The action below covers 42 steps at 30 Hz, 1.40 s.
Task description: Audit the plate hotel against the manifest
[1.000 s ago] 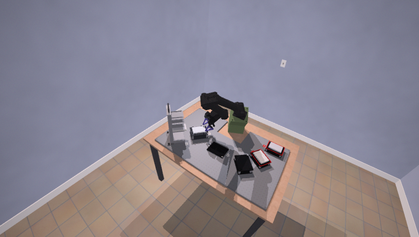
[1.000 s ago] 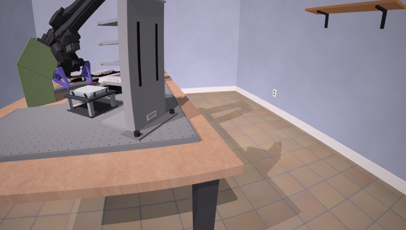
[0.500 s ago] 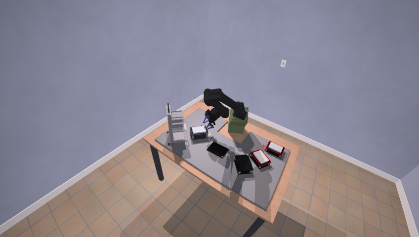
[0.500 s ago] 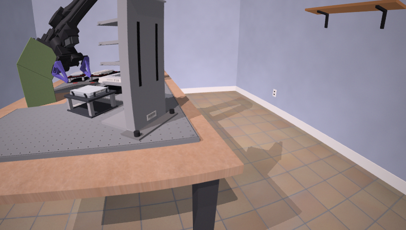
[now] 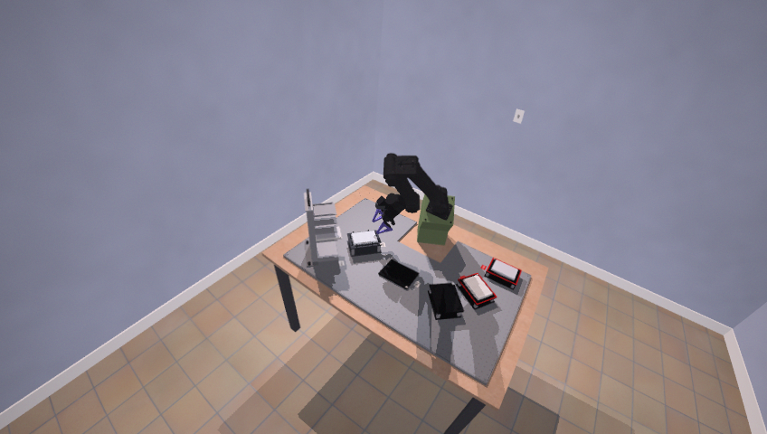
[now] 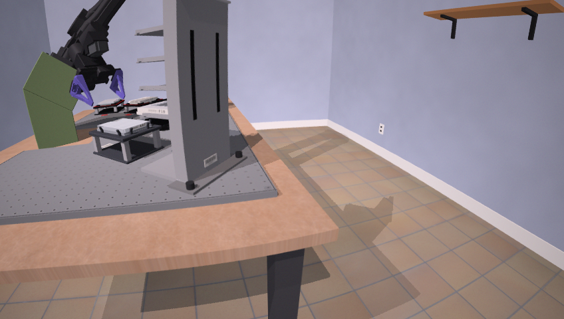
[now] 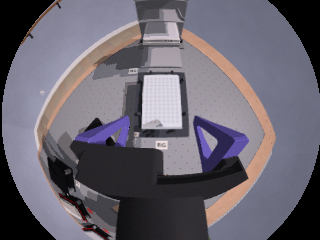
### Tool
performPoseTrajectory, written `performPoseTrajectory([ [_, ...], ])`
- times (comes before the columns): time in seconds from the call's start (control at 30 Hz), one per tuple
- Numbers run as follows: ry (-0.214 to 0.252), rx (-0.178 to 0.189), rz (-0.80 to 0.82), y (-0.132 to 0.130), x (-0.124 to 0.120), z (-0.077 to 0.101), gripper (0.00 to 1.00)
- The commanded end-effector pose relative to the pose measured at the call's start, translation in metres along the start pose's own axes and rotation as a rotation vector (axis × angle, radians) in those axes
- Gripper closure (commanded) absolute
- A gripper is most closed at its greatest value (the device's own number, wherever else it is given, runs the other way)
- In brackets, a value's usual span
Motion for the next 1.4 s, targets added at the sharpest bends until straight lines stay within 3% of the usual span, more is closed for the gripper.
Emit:
performPoseTrajectory([
  [0.0,-0.014,-0.015,0.008,-0.002,0.006,0.01,0.0],
  [0.6,-0.02,-0.013,0.013,-0.003,0.03,0.032,0.0],
  [1.37,-0.046,-0.01,0.043,-0.006,0.09,0.067,0.0],
])
Point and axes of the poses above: the point where the finger pads meet when closed, its own z axis back along the fingers, its own y axis across the jaws, x = y × z, the point moved 2 cm from there along z, back along the fingers, and after that the axes turned 1 degree about z, right-handed, at the moved point
